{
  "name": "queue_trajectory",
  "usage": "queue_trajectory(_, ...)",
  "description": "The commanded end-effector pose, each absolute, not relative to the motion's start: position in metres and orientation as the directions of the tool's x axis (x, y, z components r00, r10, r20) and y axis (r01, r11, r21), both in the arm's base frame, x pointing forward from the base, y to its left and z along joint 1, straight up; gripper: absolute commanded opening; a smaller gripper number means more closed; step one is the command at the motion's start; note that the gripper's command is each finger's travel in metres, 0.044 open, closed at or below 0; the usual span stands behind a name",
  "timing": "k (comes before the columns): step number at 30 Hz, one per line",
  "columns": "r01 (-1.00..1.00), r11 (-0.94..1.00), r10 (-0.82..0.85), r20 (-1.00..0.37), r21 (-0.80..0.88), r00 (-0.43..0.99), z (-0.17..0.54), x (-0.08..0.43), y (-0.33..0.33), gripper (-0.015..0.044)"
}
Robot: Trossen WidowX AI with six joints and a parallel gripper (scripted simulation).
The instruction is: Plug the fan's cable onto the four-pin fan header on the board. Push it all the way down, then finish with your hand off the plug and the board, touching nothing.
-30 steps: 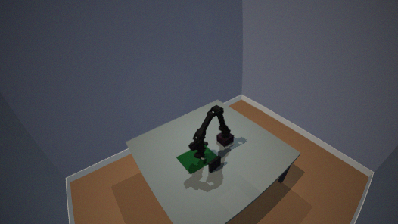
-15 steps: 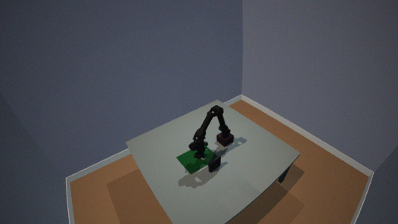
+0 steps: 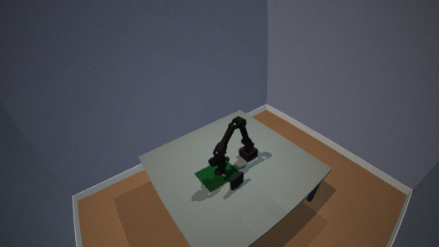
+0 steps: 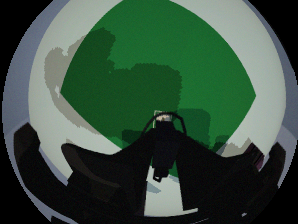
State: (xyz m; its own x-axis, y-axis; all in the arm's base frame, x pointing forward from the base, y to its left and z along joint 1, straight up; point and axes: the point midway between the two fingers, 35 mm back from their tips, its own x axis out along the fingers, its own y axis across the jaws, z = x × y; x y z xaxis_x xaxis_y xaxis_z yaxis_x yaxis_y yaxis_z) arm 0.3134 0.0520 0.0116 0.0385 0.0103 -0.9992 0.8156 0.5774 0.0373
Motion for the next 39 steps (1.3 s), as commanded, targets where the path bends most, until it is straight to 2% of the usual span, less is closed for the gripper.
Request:
queue_trajectory(1, 0.815, 0.578, 0.006, -0.999, 0.035, 0.039, 0.010, 0.314, 0.051, 0.0000)
queue_trajectory(39, 0.816, 0.577, 0.006, -0.999, 0.035, 0.039, -0.005, 0.314, 0.052, 0.0000)
